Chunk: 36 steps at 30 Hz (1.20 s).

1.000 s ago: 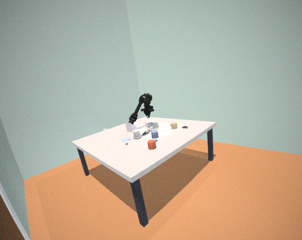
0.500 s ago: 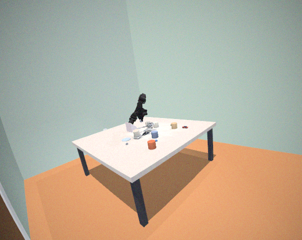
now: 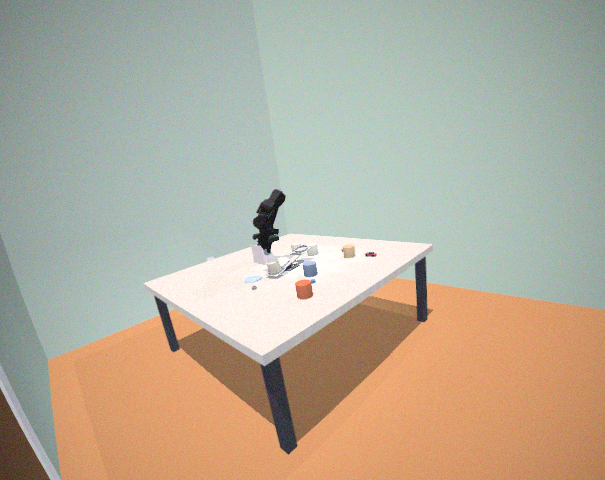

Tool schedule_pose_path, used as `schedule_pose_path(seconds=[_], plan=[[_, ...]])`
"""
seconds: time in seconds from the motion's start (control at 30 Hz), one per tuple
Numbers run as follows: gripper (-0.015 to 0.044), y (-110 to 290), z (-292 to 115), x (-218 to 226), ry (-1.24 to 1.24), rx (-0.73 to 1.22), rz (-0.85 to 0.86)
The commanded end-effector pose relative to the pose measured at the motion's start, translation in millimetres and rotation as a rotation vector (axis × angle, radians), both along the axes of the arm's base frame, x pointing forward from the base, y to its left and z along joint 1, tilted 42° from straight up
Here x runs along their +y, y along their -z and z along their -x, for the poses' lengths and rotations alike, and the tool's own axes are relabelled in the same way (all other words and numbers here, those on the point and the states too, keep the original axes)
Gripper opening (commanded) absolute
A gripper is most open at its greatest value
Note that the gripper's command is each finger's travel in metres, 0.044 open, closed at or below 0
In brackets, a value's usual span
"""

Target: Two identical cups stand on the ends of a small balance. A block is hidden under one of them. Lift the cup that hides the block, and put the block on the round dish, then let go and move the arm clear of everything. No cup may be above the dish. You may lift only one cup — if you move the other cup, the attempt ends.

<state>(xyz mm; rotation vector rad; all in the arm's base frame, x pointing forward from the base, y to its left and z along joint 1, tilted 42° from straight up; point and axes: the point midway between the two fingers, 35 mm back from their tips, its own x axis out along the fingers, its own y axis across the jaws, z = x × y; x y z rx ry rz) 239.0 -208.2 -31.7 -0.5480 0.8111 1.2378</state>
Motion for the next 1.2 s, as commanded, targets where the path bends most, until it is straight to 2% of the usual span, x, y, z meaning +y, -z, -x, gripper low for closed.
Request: schedule_pose_path(seconds=[0.0, 0.4, 0.83, 1.17], plan=[[0.0000, 22, 9, -10, -0.008, -0.005, -0.003], [0.0000, 101, 51, -30, -0.020, -0.030, -0.030], [0.0000, 136, 48, -4, -0.021, -0.033, -0.033], [0.0000, 142, 47, 1, -0.021, -0.033, -0.033]])
